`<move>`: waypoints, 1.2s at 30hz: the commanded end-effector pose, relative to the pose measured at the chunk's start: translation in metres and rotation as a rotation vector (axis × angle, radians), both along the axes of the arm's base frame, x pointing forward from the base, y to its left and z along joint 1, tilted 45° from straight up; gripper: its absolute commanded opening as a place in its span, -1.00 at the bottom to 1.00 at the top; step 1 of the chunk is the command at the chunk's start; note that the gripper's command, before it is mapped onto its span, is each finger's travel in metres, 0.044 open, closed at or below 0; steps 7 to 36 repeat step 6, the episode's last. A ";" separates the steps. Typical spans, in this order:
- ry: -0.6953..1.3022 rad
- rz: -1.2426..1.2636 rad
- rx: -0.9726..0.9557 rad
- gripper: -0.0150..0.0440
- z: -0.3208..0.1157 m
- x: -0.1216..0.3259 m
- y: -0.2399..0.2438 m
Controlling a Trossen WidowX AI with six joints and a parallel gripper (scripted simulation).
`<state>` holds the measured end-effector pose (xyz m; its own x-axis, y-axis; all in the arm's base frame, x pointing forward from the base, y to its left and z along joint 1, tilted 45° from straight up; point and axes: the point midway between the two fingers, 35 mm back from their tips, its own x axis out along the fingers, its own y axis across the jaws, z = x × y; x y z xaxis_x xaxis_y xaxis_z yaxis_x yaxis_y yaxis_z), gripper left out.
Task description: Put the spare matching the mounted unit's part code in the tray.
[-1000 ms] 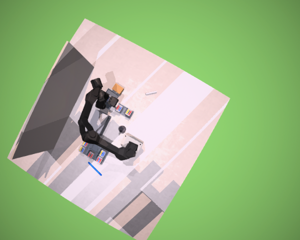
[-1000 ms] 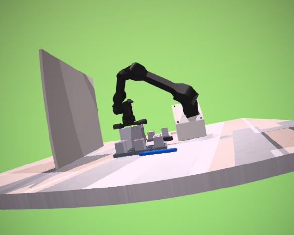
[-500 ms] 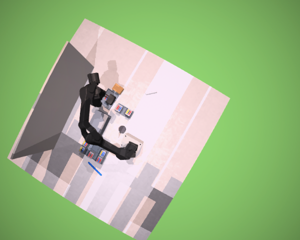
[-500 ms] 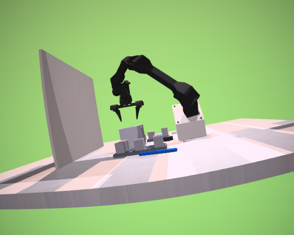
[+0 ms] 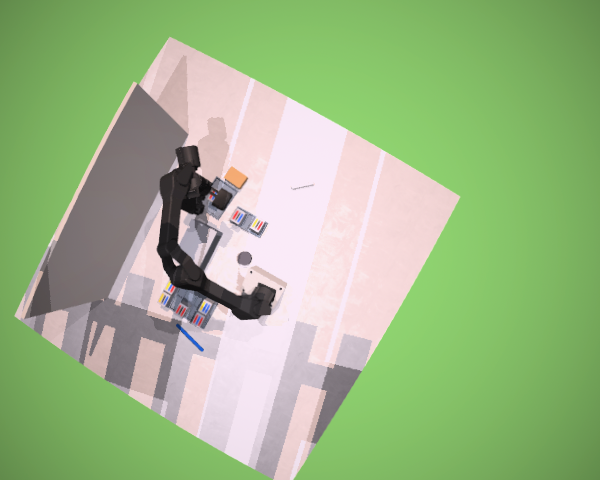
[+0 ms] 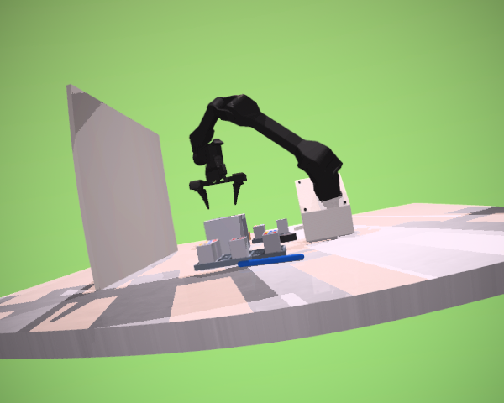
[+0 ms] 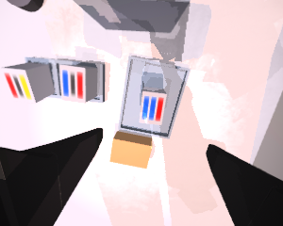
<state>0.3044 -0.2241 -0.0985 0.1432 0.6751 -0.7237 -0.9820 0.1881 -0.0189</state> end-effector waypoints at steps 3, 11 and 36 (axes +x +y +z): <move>0.002 -0.003 0.001 1.00 -0.001 0.000 0.000; 0.002 -0.003 0.001 1.00 -0.001 0.000 0.000; 0.002 -0.003 0.001 1.00 -0.001 0.000 0.000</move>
